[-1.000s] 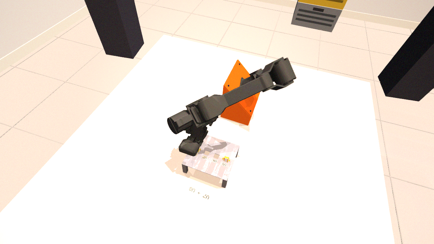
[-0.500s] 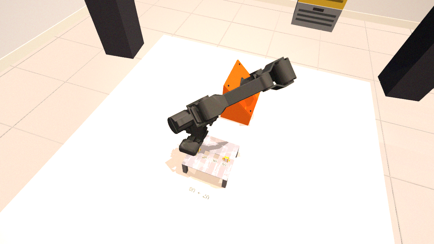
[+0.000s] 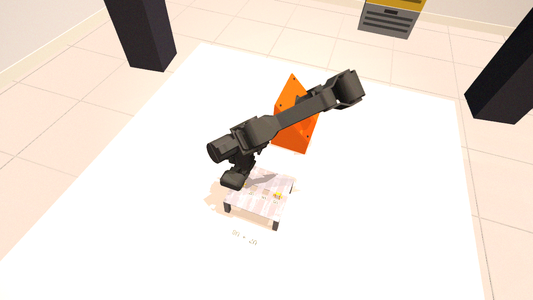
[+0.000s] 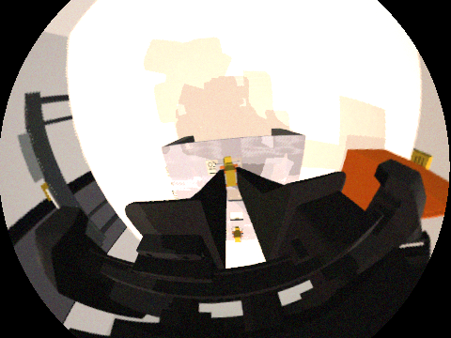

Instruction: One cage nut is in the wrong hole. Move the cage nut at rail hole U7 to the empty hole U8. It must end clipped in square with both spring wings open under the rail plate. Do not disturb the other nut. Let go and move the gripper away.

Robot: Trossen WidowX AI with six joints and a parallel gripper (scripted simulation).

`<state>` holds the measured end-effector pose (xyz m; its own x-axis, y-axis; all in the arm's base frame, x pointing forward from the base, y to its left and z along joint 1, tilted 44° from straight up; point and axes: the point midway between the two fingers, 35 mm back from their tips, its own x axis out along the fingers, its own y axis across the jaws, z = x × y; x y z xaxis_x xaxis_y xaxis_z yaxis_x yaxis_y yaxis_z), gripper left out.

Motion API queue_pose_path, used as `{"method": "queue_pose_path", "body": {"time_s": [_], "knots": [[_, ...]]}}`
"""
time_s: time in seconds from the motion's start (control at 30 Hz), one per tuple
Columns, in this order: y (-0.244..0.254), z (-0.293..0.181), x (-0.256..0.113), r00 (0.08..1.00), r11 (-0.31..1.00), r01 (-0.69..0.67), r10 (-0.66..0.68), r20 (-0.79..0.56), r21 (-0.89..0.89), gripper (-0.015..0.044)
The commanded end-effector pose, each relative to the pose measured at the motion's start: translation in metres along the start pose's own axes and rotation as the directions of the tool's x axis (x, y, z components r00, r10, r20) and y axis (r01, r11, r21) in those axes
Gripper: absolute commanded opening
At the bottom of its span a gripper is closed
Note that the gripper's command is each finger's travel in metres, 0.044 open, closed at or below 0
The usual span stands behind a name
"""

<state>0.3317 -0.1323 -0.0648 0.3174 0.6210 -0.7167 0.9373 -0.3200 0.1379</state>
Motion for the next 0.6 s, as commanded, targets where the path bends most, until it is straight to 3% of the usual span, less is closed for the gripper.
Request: {"method": "queue_pose_path", "body": {"time_s": [0.0,0.57], "knots": [[-0.0028,-0.0005,0.0012,1.000,1.000,-0.005,0.005,-0.005,0.009,0.0026],[-0.0036,-0.0005,0.0016,1.000,1.000,-0.016,0.016,-0.005,0.009,0.0026]]}}
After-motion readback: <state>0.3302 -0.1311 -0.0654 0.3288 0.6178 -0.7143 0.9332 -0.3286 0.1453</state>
